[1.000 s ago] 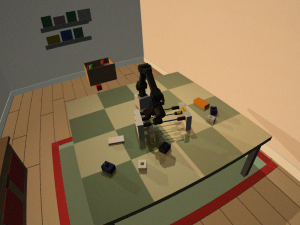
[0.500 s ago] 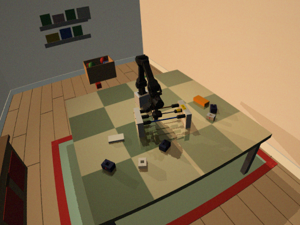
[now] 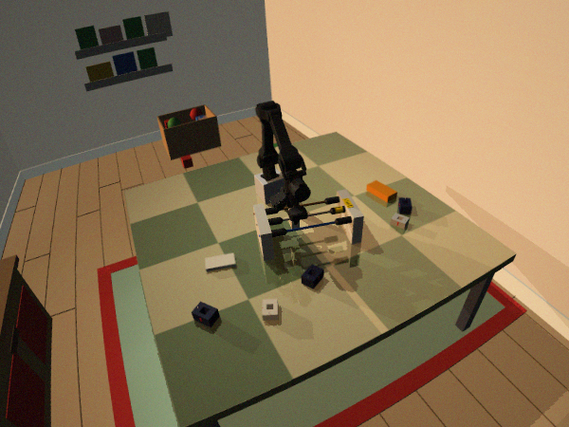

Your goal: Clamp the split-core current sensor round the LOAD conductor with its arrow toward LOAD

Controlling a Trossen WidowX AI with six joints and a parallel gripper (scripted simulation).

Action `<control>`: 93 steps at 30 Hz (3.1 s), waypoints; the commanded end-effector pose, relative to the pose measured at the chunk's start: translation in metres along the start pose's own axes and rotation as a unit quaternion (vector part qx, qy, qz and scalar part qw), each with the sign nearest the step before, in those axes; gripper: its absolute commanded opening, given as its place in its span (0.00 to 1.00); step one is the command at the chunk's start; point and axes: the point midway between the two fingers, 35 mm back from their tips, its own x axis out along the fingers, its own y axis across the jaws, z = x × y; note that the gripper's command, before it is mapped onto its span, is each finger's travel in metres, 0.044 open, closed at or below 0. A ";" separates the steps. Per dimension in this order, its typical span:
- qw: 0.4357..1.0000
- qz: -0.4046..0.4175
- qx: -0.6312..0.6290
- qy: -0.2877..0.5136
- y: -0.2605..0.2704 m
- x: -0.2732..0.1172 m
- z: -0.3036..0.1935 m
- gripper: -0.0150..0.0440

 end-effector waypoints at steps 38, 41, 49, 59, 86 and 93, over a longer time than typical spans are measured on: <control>1.000 0.000 0.001 0.000 0.006 0.000 0.000 0.71; 1.000 0.000 0.001 0.000 0.006 0.000 0.000 0.71; 1.000 0.000 0.001 0.000 0.006 0.000 0.000 0.71; 1.000 0.000 0.001 0.000 0.006 0.000 0.000 0.71; 1.000 0.008 0.001 -0.001 0.008 -0.047 0.000 1.00; 1.000 0.017 0.001 -0.001 0.002 -0.095 0.001 1.00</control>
